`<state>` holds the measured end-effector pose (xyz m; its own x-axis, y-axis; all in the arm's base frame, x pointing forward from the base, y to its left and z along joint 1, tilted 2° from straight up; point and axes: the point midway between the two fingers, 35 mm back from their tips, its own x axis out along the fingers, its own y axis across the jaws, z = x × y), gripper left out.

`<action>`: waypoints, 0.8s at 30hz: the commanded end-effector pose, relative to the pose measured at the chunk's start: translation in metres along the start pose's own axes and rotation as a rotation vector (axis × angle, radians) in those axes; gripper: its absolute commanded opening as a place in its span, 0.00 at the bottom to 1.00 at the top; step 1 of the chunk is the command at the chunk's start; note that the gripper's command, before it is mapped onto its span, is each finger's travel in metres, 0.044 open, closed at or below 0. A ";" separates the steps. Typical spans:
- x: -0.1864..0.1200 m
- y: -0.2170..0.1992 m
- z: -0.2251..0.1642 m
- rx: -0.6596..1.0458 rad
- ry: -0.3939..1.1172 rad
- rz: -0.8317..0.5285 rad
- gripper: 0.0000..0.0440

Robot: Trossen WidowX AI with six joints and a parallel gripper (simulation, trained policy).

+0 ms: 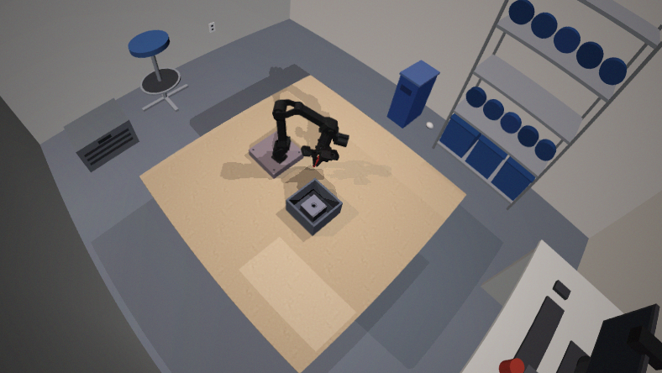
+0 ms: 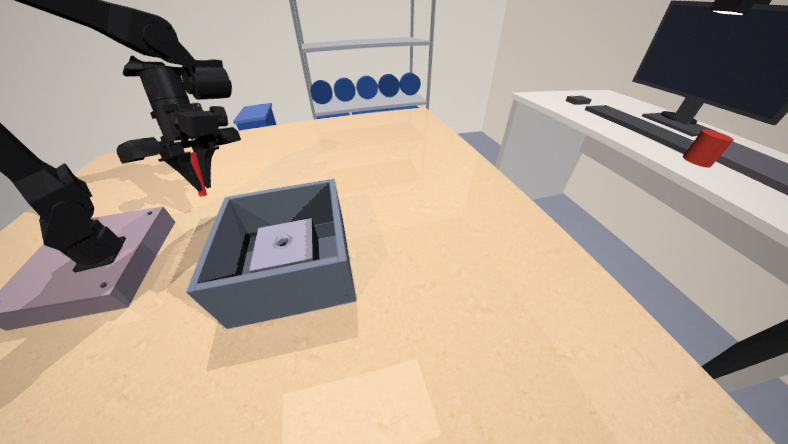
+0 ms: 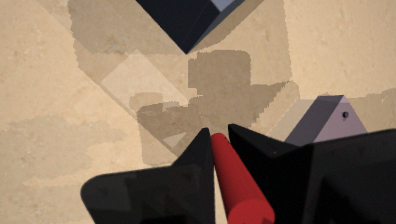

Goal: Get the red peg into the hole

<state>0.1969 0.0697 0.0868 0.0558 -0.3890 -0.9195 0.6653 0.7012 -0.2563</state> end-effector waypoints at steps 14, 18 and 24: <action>-0.026 -0.015 0.073 0.217 -0.080 0.028 0.00; -0.023 -0.018 0.091 0.270 -0.088 0.030 0.00; -0.015 -0.024 0.117 0.333 -0.096 0.032 0.00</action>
<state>0.2594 0.0008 0.1416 0.1394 -0.4287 -0.8926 0.8544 0.5077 -0.1104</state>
